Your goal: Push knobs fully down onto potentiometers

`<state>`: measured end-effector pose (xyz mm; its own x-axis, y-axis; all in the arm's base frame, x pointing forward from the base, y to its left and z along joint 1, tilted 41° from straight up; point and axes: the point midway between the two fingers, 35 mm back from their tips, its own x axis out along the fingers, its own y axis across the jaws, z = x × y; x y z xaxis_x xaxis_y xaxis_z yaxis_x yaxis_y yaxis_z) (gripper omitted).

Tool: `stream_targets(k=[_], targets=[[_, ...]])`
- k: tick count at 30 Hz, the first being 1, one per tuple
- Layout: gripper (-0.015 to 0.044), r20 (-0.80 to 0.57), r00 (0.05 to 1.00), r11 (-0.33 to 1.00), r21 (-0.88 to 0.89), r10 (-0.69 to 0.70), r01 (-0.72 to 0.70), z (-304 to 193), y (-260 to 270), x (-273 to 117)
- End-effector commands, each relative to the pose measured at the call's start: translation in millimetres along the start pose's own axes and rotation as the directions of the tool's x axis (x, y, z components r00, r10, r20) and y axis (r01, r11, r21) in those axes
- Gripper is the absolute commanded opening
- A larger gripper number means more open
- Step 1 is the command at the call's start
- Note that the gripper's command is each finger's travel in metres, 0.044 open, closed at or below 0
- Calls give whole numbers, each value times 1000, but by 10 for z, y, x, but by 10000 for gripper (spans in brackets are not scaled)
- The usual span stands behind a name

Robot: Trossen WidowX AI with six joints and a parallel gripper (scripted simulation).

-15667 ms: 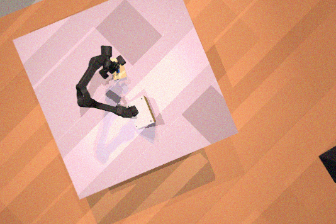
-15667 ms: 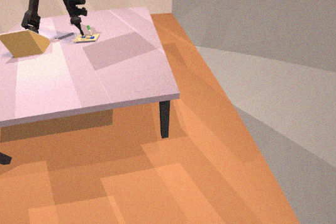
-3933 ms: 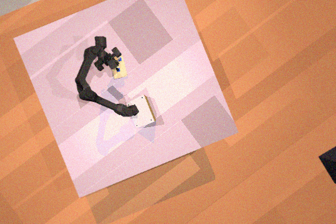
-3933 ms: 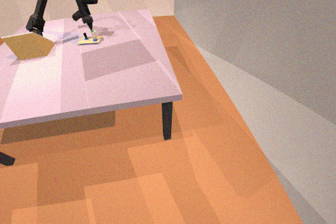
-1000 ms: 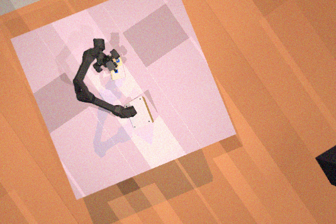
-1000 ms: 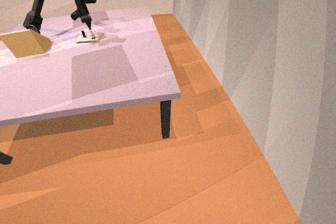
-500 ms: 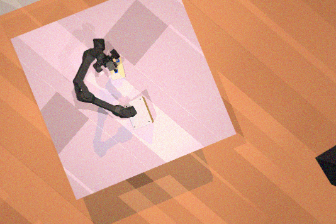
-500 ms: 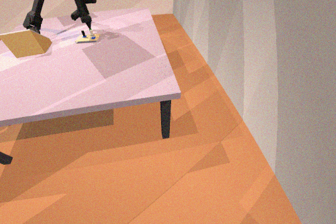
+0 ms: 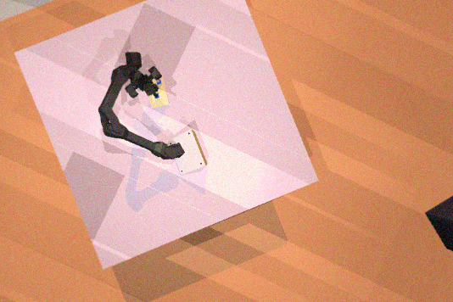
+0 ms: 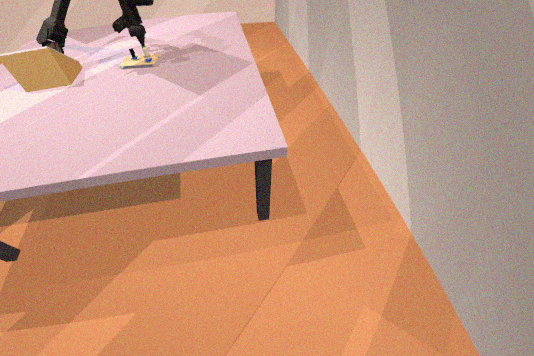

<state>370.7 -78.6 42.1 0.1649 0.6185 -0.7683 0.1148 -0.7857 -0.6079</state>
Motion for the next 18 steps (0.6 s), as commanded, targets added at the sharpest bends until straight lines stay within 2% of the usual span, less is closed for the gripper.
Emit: stream_targets(k=[1, 18], targets=[[0, 10, 1000, 1000, -10, -11, 12, -20, -18, 111], [0, 10, 1000, 1000, -10, -11, 11, -22, -17, 93]])
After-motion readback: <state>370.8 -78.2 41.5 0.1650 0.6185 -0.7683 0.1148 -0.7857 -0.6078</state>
